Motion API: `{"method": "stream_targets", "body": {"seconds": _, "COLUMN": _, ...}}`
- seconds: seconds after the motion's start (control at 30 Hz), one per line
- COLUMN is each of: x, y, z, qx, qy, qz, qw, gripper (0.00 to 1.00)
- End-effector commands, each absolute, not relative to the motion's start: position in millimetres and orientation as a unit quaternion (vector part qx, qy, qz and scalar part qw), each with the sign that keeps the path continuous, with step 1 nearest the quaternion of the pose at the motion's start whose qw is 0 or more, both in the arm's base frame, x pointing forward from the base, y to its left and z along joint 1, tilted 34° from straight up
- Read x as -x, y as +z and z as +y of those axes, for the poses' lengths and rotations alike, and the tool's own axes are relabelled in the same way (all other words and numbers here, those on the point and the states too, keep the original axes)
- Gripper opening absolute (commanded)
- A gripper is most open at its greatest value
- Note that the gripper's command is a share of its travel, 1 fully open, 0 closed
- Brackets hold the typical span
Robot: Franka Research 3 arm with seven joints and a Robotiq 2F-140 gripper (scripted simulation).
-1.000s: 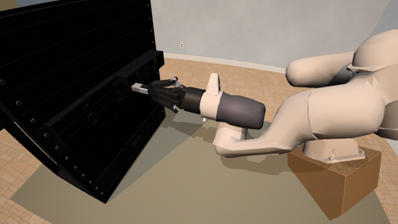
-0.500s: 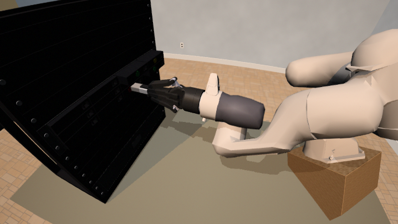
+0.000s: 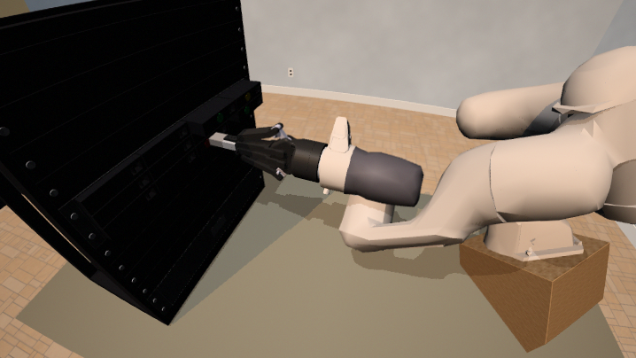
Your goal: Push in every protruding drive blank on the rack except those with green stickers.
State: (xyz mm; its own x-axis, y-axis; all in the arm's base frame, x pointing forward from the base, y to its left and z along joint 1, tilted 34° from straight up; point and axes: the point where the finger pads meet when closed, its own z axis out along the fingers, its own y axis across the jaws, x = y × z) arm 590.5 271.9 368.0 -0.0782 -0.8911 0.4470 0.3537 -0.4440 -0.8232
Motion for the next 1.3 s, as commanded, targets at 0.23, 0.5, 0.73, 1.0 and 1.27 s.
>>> {"method": "stream_targets", "body": {"seconds": 0.23, "x": -593.3, "y": 366.6, "z": 273.9, "qx": 0.506, "qy": -0.682, "qz": 0.268, "qw": 0.455, "gripper": 0.00}}
{"method": "stream_targets", "body": {"seconds": 0.5, "x": -586.2, "y": 364.0, "z": 273.1, "qx": 0.506, "qy": -0.682, "qz": 0.268, "qw": 0.455, "gripper": 0.00}}
{"method": "stream_targets", "body": {"seconds": 0.73, "x": -563.6, "y": 355.6, "z": 270.7, "qx": 0.506, "qy": -0.682, "qz": 0.268, "qw": 0.455, "gripper": 0.00}}
{"method": "stream_targets", "body": {"seconds": 1.0, "x": -523.7, "y": 340.9, "z": 266.4, "qx": 0.506, "qy": -0.682, "qz": 0.268, "qw": 0.455, "gripper": 0.00}}
{"method": "stream_targets", "body": {"seconds": 1.27, "x": -516.4, "y": 338.2, "z": 265.7, "qx": 0.506, "qy": -0.682, "qz": 0.268, "qw": 0.455, "gripper": 0.00}}
